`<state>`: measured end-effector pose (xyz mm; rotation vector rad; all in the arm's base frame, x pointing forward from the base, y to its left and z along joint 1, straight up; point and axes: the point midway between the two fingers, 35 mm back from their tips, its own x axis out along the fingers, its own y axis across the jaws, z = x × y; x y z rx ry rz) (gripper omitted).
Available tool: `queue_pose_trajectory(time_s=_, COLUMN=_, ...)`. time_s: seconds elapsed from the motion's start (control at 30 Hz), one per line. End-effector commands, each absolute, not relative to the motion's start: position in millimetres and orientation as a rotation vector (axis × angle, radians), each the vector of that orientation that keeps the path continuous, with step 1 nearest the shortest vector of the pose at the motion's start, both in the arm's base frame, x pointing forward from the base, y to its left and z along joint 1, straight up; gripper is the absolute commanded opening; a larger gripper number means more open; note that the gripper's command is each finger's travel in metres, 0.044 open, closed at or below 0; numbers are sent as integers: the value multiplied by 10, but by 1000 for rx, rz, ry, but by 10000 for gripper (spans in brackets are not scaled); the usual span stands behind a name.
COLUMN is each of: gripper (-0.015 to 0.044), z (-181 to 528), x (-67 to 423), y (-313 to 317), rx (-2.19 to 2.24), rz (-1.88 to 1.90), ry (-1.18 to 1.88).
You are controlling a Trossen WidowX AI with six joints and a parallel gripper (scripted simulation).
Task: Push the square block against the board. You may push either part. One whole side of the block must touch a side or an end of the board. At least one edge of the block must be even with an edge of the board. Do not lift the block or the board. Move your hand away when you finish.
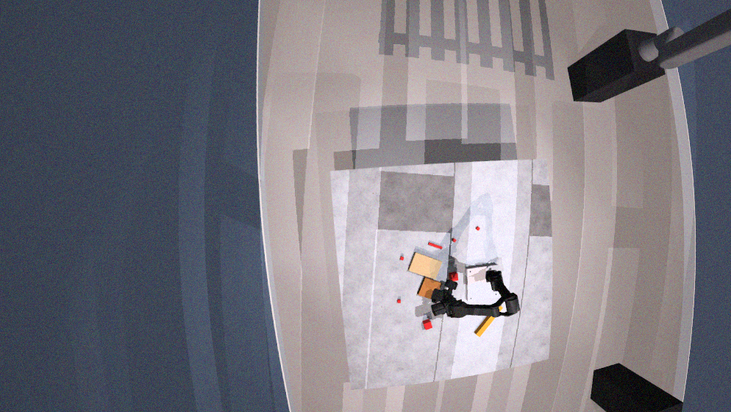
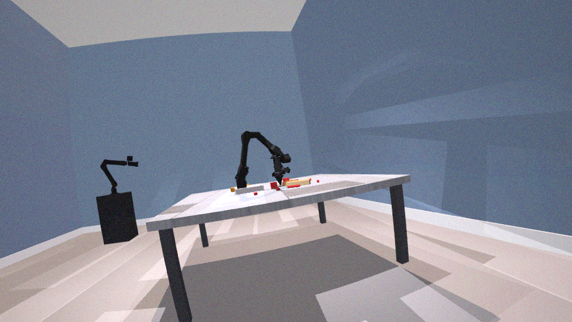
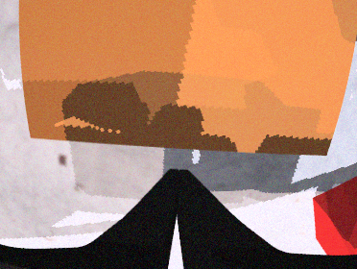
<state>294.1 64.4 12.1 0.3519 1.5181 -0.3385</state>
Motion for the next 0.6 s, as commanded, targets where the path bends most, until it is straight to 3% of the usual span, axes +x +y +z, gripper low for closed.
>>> queue_pose_trajectory(time_s=0.0, gripper=0, z=117, x=2983, y=634, rx=354, rz=-336, ry=1519)
queue_pose_trajectory(time_s=0.57, gripper=0, z=129, x=3139, y=573, rx=353, rz=-336, ry=1518)
